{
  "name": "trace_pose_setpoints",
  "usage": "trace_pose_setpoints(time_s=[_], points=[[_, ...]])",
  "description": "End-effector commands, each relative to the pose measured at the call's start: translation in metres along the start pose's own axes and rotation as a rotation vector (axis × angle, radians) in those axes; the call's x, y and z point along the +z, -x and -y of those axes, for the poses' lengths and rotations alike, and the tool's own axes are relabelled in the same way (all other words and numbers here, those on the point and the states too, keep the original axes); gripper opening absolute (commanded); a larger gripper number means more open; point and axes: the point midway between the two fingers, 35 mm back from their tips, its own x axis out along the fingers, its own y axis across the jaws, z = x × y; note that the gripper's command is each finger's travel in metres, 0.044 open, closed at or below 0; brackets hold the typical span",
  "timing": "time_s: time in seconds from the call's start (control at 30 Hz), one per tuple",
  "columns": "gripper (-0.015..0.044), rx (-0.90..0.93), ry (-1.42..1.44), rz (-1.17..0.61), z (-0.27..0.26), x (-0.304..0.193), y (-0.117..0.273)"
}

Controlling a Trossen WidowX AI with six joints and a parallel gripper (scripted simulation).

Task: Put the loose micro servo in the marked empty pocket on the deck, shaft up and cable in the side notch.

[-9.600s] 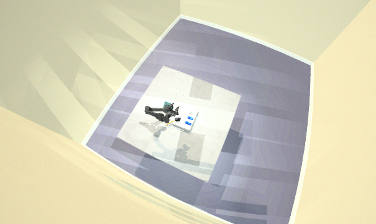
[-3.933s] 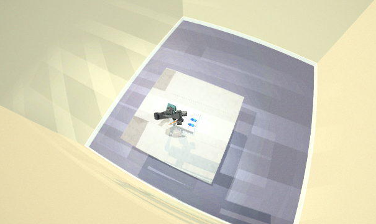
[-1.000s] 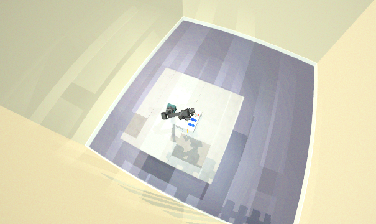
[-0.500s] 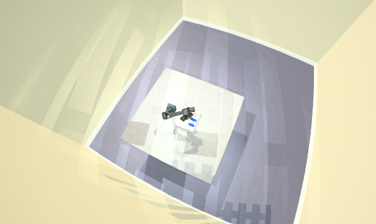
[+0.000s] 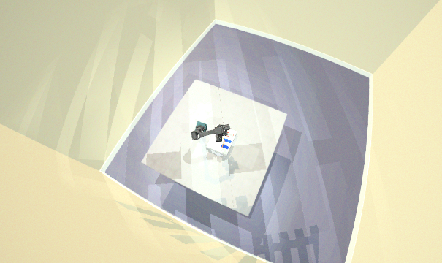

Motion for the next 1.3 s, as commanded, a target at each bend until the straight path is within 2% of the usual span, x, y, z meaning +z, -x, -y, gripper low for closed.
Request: trace_pose_setpoints(time_s=[0.0, 1.27], points=[[0.0, 0.003, 0.159, -0.002, -0.006, 0.002, 0.0], [0.0, 0.005, 1.478, -0.001, -0.04, 0.01, -0.001]])
